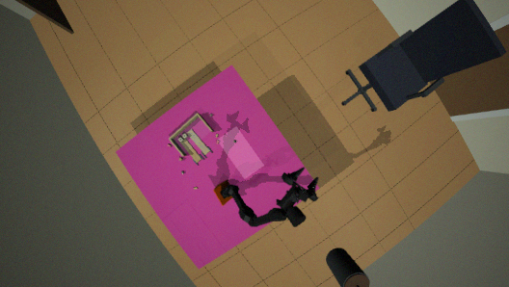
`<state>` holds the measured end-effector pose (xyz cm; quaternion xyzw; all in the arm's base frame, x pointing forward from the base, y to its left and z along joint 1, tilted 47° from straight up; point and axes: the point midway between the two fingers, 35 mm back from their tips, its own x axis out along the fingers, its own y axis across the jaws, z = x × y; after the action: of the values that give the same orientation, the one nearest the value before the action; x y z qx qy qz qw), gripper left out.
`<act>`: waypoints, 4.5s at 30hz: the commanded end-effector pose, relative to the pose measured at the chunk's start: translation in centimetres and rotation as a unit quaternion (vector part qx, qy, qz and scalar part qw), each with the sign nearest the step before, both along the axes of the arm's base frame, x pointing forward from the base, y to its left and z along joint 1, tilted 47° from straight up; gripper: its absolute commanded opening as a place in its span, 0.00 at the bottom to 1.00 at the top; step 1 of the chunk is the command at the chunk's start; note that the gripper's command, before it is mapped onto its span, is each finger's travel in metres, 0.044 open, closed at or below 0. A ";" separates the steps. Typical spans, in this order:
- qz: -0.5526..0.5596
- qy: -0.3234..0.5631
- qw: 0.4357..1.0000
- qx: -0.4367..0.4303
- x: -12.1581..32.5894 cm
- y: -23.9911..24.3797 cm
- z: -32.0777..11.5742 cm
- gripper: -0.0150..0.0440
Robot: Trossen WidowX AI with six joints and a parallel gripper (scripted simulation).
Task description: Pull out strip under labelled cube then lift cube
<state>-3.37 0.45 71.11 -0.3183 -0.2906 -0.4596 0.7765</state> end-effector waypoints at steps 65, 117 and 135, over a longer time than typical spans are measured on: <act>0.114 0.608 0.773 0.143 34.3 10.1 -61.9 0.89; -0.194 0.778 0.508 0.315 39.6 5.3 -77.1 0.25; -0.195 0.778 0.508 0.314 39.6 3.2 -79.1 0.25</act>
<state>36.33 4.30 -7.57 -0.3292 0.6611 -0.2279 0.6346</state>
